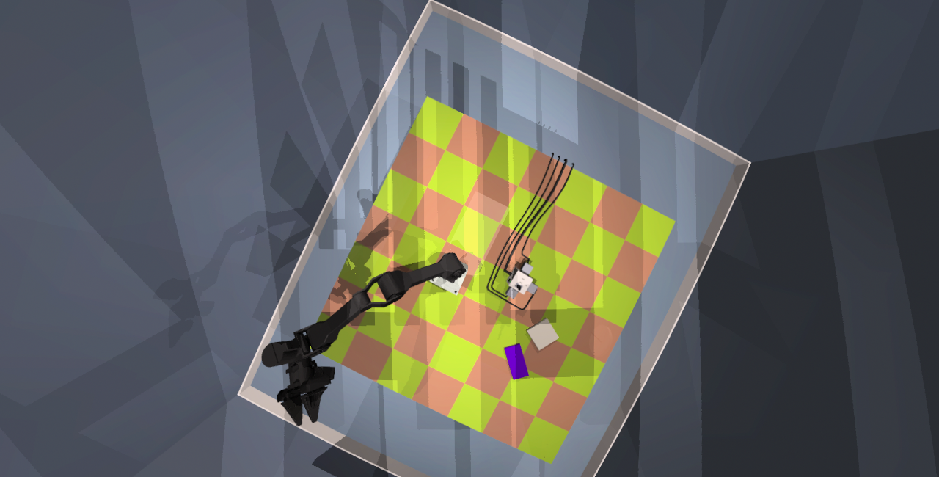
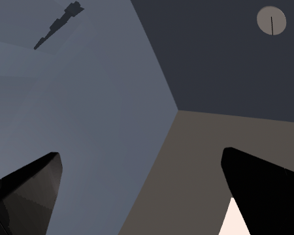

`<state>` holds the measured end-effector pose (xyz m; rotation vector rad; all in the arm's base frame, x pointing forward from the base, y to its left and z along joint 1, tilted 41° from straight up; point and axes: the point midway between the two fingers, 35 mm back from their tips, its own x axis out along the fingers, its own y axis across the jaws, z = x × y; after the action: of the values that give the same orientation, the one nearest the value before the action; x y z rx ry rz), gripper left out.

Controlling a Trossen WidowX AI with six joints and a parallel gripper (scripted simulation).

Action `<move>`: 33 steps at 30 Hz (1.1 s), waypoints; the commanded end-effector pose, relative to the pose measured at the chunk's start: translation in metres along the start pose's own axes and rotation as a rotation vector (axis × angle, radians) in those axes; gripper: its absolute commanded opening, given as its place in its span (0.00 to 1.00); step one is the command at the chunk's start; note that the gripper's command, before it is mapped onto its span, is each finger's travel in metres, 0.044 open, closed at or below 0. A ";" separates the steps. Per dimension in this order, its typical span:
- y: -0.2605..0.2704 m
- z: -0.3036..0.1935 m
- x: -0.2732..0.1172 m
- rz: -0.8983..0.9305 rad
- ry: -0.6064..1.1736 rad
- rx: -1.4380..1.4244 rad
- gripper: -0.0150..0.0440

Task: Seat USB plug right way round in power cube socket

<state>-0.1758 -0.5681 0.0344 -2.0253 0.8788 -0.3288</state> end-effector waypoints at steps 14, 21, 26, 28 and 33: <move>-0.130 0.123 0.174 0.143 -0.371 1.083 1.00; -0.204 0.220 0.220 0.409 -0.518 1.545 1.00; -0.260 0.290 0.230 0.697 -0.566 1.859 1.00; -0.280 0.318 0.229 0.827 -0.565 1.965 1.00; -0.328 0.386 0.214 1.171 -0.509 2.175 1.00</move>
<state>0.3042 -0.4054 0.0594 0.2482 0.4798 0.0116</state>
